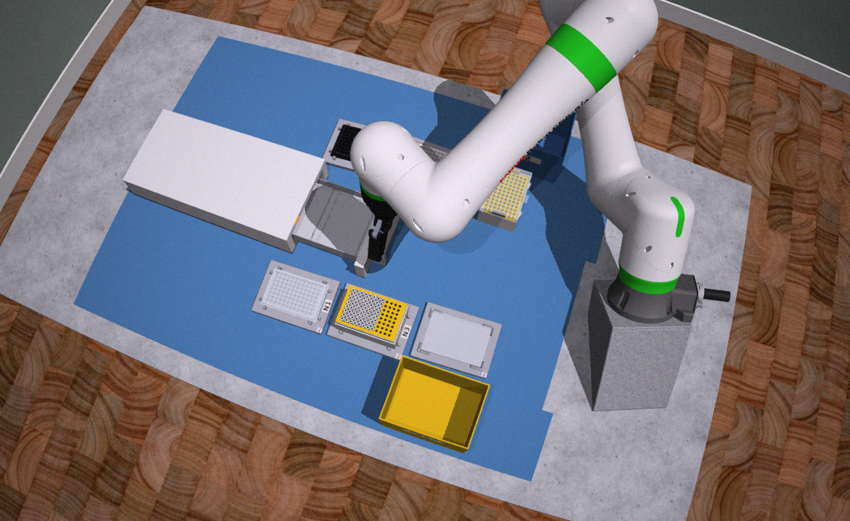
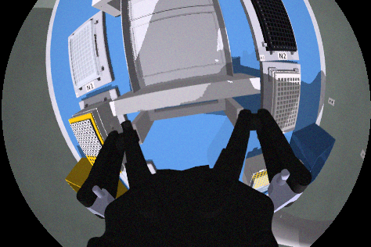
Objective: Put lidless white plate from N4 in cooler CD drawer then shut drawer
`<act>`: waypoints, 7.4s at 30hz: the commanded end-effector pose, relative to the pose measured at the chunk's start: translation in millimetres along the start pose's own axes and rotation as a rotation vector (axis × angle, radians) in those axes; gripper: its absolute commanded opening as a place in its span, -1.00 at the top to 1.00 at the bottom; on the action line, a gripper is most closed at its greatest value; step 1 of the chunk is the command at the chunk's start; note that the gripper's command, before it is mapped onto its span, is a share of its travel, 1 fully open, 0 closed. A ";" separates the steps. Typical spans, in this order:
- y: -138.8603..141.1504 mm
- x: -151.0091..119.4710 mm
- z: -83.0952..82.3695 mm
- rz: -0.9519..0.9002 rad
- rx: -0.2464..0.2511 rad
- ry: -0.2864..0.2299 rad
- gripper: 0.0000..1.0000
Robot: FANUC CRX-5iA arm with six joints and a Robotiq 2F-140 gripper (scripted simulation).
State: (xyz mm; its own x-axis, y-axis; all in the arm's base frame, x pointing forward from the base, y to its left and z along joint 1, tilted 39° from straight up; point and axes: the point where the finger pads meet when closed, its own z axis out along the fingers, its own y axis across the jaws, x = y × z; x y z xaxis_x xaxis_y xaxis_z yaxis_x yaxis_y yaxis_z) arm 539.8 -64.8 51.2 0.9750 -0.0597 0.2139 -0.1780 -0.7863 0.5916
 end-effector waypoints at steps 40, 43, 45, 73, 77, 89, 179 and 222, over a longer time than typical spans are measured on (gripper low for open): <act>-0.1 -6.3 -0.1 0.000 0.000 0.000 1.00; -0.1 -9.0 -0.1 0.000 0.000 0.000 1.00; -0.1 -9.5 -0.1 0.000 0.000 0.000 1.00; -0.1 -19.2 -0.1 0.000 0.000 0.000 1.00; -0.1 -19.2 -0.1 0.000 0.000 0.000 1.00; -0.1 -19.2 -0.1 0.000 0.000 0.000 1.00; -0.1 -19.2 -77.4 0.000 0.000 0.000 -0.73; 23.8 -19.8 -111.1 0.017 0.000 0.000 -0.33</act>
State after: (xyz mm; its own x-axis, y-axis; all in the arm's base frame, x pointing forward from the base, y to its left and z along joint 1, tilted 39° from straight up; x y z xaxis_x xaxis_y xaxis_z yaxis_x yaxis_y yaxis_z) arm 503.3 -7.3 141.6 0.9722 -0.0720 0.2228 -0.1931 -0.7851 0.5886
